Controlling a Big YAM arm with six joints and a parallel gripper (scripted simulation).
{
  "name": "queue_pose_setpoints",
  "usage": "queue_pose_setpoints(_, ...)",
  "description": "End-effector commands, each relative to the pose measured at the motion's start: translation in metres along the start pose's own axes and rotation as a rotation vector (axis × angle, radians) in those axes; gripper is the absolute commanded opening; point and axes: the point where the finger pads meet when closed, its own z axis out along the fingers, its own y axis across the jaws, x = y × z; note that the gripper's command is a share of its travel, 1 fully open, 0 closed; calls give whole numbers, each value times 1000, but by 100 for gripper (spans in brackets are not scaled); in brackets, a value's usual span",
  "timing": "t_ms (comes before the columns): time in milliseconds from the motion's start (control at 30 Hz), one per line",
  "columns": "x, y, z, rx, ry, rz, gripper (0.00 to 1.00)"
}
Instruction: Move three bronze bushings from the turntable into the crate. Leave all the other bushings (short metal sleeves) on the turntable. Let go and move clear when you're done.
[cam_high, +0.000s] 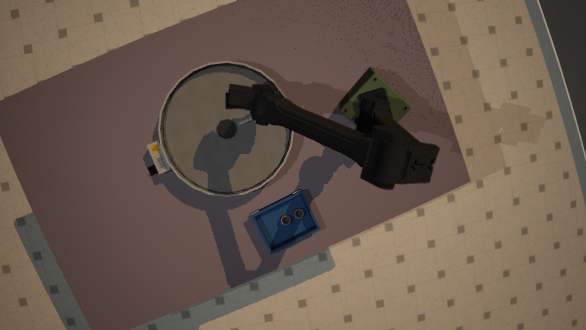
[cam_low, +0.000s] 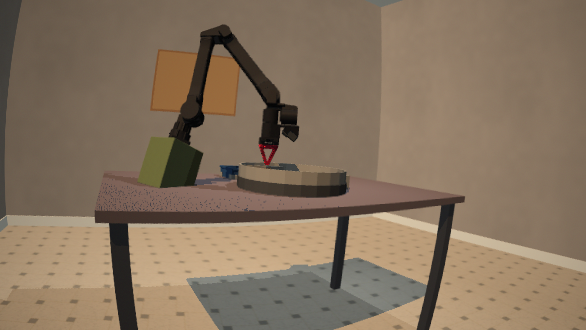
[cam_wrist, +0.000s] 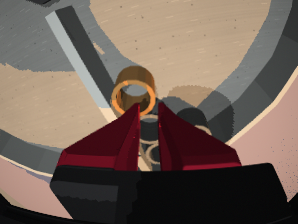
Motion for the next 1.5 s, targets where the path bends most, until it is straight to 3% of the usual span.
queue_pose_setpoints(0, -21, -5, -8, 8, -28, 11, 13)
queue_pose_setpoints(400, -21, -5, -8, 8, -28, 11, 13)
queue_pose_setpoints(467, -25, -4, -5, 9, -41, 6, 13)
queue_pose_setpoints(733, -11, -1, 9, 5, -15, 5, 13)
queue_pose_setpoints(1467, -12, 0, 5, 6, -24, 2, 13)
